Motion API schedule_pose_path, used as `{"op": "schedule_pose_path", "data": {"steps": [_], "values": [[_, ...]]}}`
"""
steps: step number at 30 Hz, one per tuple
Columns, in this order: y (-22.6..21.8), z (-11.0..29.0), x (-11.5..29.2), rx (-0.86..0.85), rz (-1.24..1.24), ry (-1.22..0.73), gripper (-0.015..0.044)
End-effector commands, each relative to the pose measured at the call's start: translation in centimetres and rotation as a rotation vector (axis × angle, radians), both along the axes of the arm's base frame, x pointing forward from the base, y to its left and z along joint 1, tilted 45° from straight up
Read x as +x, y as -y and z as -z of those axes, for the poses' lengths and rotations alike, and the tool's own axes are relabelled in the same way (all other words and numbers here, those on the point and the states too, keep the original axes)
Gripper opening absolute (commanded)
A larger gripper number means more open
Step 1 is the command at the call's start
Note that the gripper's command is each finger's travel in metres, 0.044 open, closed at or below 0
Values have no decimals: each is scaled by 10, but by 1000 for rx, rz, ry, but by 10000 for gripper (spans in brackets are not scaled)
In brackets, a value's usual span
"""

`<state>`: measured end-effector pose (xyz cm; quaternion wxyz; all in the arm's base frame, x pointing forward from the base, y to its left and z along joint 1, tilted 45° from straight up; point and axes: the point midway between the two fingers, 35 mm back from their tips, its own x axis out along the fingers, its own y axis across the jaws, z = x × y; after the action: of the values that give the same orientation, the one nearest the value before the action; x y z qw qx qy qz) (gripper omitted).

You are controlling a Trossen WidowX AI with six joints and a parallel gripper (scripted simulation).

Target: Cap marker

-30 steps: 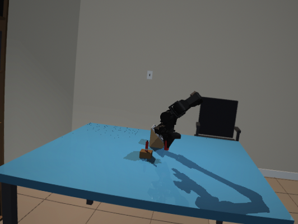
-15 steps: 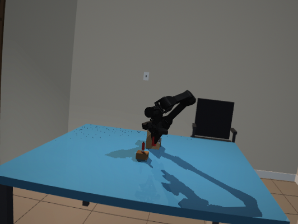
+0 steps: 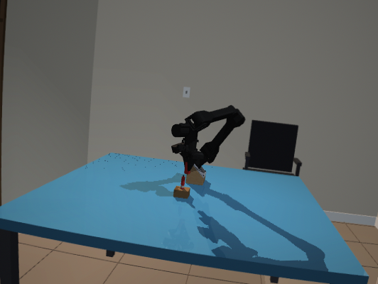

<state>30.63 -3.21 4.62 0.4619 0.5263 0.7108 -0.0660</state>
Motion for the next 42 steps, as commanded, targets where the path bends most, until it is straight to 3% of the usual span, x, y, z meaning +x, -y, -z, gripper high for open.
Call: {"op": "schedule_pose_path", "data": {"steps": [1,42], "values": [[15,8,-8,7,-3,-9,0],[-18,44,-10,10,-3,-8,0]]}}
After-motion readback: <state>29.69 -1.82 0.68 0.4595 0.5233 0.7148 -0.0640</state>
